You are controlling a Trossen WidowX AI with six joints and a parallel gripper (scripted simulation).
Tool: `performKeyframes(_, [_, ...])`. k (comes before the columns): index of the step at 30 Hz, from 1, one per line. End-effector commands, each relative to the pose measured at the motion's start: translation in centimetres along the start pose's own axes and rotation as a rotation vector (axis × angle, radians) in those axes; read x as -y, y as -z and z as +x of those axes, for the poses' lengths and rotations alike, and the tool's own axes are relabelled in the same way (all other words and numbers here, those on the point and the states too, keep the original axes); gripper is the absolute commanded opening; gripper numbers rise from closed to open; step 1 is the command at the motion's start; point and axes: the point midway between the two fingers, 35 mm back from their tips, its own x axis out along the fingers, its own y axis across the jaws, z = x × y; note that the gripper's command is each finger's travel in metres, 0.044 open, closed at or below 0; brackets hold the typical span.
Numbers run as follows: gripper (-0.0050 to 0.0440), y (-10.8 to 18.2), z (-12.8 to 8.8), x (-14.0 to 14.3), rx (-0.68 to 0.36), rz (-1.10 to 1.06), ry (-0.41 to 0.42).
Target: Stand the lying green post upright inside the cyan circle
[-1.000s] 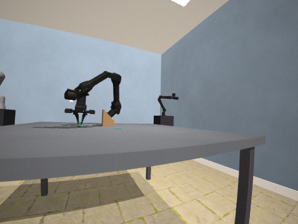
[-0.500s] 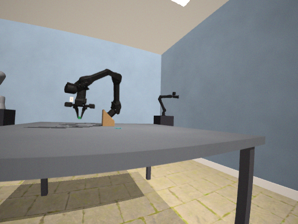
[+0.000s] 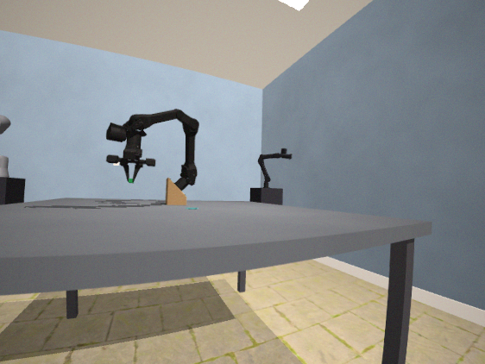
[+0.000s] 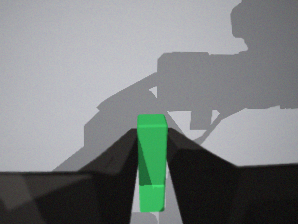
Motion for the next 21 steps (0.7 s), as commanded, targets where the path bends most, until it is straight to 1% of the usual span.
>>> performKeyframes(1, [0.0022,-0.3,-2.2,0.1,0.011,-0.016,0.031])
performKeyframes(7, [0.0022,-0.2,-3.2,-0.1,0.010,-0.015,0.028])
performKeyframes(14, [0.0022,-0.1,-2.9,-0.4,0.003,-0.005,0.014])
performKeyframes(21, [0.0022,-1.0,-3.2,-2.2,0.004,0.031,0.014])
